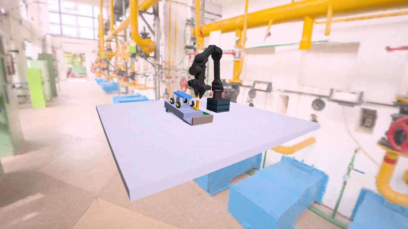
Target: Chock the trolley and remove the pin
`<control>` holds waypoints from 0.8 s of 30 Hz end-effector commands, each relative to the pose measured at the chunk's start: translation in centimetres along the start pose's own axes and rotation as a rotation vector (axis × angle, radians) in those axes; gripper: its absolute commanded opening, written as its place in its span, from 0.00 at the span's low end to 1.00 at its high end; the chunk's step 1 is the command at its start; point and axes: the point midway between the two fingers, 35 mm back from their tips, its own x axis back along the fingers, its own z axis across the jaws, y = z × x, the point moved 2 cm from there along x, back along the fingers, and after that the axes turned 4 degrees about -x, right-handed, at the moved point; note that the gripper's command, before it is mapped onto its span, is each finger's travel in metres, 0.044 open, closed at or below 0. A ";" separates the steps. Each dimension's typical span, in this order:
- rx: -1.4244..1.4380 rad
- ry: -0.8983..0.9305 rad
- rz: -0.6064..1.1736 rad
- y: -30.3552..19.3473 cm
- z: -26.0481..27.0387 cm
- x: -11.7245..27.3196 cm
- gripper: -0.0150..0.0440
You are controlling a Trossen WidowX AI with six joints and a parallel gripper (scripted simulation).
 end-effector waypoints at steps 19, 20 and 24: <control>0.195 -0.005 -0.070 2.2 -3.5 1.9 0.58; 0.230 -0.011 -0.071 2.4 -4.0 2.0 0.58; 0.368 -0.039 -0.072 3.1 -5.8 2.1 0.58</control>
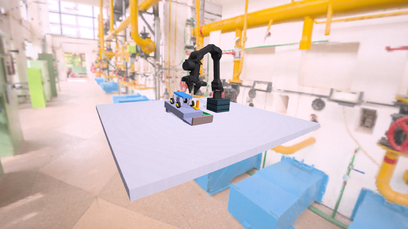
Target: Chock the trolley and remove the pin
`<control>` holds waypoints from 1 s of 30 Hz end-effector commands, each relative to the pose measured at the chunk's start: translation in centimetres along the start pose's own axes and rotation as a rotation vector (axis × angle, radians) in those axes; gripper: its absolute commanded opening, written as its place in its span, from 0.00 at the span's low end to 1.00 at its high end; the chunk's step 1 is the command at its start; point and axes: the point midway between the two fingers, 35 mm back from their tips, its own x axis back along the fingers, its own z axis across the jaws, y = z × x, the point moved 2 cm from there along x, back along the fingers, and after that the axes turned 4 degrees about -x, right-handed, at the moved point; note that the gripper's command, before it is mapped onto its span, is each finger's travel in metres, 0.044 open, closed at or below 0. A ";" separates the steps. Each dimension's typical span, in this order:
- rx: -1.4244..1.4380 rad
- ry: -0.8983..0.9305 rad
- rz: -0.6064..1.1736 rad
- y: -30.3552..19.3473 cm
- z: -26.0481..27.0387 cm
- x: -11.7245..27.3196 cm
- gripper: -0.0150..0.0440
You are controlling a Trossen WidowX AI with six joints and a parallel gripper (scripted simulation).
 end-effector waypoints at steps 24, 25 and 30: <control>0.994 -0.108 0.112 -0.5 -12.4 0.8 0.58; 1.031 -0.108 0.121 -0.7 -12.8 0.8 0.58; 1.217 -0.106 0.165 -1.3 -14.9 1.0 0.58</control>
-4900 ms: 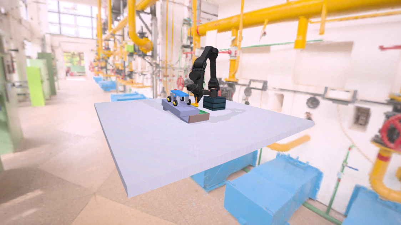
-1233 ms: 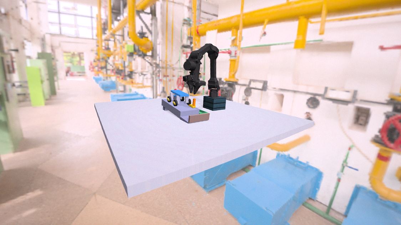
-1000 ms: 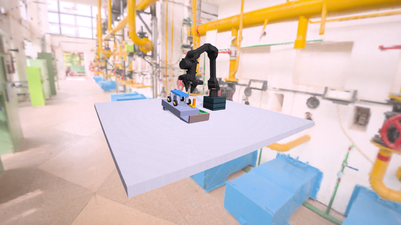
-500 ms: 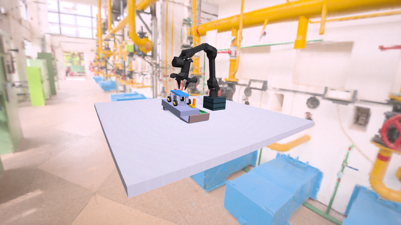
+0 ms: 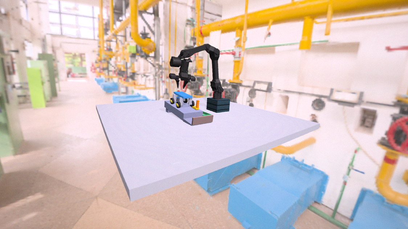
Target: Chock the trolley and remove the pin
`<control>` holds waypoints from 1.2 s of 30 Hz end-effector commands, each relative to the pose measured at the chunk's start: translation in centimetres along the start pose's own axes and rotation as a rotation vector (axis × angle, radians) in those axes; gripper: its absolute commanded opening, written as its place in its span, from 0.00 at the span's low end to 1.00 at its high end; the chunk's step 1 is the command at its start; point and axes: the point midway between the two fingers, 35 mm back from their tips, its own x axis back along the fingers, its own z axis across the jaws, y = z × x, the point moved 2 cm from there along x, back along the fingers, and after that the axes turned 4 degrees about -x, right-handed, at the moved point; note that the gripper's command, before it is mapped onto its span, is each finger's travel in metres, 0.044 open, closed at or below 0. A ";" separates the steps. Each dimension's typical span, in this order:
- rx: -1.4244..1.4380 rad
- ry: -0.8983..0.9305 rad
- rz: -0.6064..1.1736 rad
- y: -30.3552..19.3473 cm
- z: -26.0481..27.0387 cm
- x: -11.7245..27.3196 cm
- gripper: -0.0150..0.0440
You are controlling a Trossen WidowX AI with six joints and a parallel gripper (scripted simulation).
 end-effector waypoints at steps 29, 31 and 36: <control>0.221 0.013 0.039 -2.7 -0.5 -2.5 0.58; 0.221 0.013 0.039 -2.8 -0.5 -2.8 0.58; 0.221 0.013 0.039 -2.8 -0.4 -3.2 0.58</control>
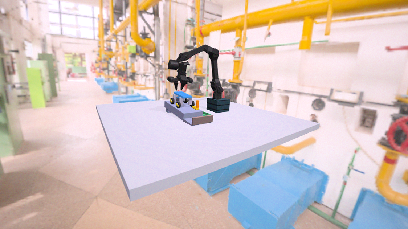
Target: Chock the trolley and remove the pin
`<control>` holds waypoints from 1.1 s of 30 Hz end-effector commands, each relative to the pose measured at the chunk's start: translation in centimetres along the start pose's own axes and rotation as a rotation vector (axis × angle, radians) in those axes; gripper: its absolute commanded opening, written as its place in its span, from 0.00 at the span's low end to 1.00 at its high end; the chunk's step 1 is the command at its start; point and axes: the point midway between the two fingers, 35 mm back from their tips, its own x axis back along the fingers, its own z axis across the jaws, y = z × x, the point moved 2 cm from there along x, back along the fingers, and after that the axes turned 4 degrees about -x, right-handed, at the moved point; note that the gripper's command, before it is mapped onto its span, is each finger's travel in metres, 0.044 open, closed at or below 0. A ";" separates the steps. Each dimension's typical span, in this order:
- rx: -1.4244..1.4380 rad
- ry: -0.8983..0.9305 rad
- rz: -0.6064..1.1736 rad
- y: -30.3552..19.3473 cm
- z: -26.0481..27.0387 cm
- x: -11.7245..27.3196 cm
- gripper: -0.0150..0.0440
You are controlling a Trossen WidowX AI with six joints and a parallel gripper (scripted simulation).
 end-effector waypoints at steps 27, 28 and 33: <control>0.008 0.011 0.003 -0.1 -0.1 -2.9 0.58; 0.008 0.011 0.004 -0.1 -0.1 -3.0 0.58; 0.008 0.011 0.004 -0.1 -0.1 -3.6 0.58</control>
